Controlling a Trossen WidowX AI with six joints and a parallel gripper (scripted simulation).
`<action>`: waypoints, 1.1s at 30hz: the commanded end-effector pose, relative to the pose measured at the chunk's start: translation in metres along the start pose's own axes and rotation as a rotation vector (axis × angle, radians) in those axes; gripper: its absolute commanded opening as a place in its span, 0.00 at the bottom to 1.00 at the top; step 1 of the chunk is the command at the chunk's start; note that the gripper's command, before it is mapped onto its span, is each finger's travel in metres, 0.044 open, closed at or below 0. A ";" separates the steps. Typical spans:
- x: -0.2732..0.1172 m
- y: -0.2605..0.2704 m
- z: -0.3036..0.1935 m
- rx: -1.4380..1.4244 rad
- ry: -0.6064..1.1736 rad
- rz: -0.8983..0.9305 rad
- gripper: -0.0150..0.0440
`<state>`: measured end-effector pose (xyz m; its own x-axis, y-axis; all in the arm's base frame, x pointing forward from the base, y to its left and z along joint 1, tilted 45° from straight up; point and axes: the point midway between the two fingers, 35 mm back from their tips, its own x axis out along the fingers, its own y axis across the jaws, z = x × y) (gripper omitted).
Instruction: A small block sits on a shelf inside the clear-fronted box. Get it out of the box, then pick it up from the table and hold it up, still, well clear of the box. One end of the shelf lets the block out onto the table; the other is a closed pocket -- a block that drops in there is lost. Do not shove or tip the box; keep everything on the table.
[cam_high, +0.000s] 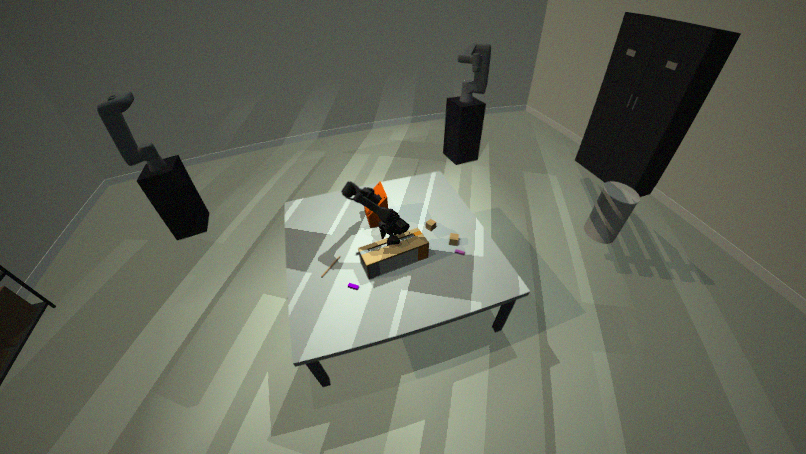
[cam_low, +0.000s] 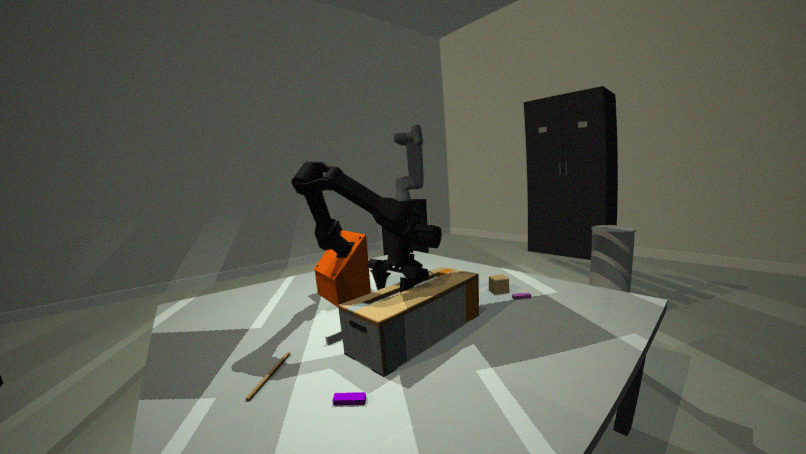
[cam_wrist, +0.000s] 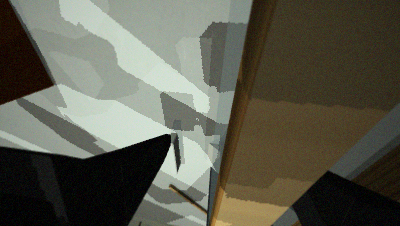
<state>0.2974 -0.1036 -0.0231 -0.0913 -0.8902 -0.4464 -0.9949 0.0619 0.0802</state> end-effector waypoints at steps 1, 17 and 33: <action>0.004 0.001 -0.008 0.003 0.006 0.001 0.93; 0.011 0.001 -0.030 0.003 0.007 0.001 0.93; 0.019 0.000 -0.052 0.002 0.008 0.001 0.93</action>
<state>0.2985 -0.1382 0.0107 -0.0897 -0.8912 -0.4446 -0.9949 0.0597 0.0809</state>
